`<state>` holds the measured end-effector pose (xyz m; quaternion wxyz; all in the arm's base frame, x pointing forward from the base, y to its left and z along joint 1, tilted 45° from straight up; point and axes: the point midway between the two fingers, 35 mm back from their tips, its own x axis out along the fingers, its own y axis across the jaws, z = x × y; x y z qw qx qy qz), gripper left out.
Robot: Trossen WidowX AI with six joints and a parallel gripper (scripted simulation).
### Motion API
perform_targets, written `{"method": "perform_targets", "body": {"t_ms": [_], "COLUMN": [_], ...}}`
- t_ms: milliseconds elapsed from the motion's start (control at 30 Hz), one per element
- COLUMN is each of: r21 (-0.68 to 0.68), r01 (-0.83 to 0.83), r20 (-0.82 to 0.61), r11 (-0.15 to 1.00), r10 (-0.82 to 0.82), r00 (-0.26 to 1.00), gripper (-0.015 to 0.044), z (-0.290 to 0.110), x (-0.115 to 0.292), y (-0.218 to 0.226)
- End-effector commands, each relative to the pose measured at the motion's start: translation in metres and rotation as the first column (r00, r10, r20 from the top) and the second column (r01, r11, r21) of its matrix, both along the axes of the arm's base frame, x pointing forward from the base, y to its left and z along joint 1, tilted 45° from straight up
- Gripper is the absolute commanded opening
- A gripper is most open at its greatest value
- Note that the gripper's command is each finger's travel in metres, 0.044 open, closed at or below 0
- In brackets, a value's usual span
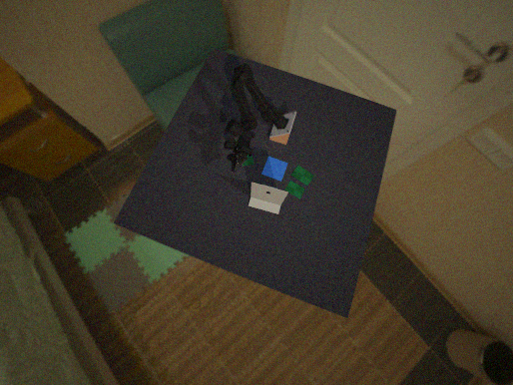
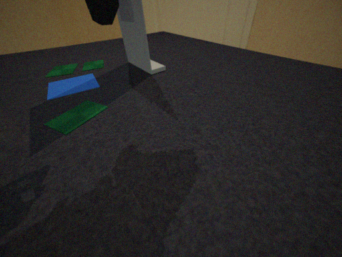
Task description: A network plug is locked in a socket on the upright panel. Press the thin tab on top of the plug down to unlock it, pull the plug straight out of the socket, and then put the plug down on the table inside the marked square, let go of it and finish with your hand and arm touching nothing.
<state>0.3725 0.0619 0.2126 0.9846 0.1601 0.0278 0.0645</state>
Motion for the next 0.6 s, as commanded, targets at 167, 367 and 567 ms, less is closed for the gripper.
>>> {"method": "perform_targets", "body": {"t_ms": [167,367,567], "r21": [0.099,0.163,0.226], "r01": [-0.033,-0.054,-0.07], "r20": [-0.064,-0.097,-0.129], "r11": [0.995,0.985,0.972], "r10": [0.039,0.07,0.101], "r00": [0.997,0.993,0.986], "gripper": [0.0156,0.0156,0.0156], "z": [-0.048,-0.074,-0.1], "x": [-0.001,-0.006,-0.015], "y": [0.02,0.034,0.046]}}
